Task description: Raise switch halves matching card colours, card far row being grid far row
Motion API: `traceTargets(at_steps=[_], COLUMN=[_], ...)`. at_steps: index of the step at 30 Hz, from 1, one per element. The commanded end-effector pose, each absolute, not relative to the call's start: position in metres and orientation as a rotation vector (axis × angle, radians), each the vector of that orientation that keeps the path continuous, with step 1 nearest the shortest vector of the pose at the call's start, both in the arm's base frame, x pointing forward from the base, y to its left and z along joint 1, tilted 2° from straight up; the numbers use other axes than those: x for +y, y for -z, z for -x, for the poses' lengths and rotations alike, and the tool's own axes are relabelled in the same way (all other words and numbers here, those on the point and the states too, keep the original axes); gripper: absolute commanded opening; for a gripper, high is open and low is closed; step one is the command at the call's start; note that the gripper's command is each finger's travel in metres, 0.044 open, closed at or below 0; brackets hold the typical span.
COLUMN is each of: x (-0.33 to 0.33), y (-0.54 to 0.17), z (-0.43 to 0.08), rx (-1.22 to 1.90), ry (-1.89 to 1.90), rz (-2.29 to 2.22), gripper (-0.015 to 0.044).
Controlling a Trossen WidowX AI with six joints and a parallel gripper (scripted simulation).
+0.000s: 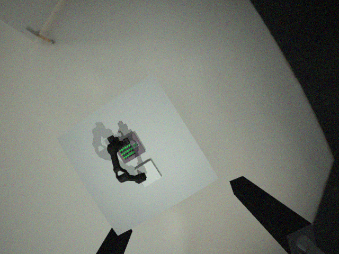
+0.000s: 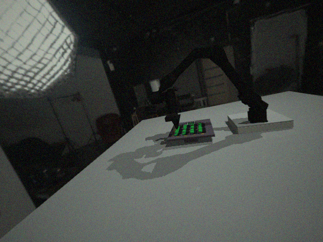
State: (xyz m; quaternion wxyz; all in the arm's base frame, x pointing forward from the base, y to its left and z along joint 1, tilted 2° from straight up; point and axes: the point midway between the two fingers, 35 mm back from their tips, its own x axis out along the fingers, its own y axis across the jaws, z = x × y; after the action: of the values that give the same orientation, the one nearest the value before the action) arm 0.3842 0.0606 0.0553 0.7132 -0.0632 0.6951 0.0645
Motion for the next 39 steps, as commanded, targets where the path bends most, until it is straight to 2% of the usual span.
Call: traceTargets(at_steps=[1, 36, 39], x=[0.060, 0.060, 0.060], y=[-0.052, -0.047, -0.084], z=[-0.383, -0.383, -0.384], rx=[1.548, 1.548, 1.528], ry=[-0.146, -0.146, -0.146], rz=[0.148, 0.148, 0.144], gripper=[0.0000, 0.0000, 0.0000])
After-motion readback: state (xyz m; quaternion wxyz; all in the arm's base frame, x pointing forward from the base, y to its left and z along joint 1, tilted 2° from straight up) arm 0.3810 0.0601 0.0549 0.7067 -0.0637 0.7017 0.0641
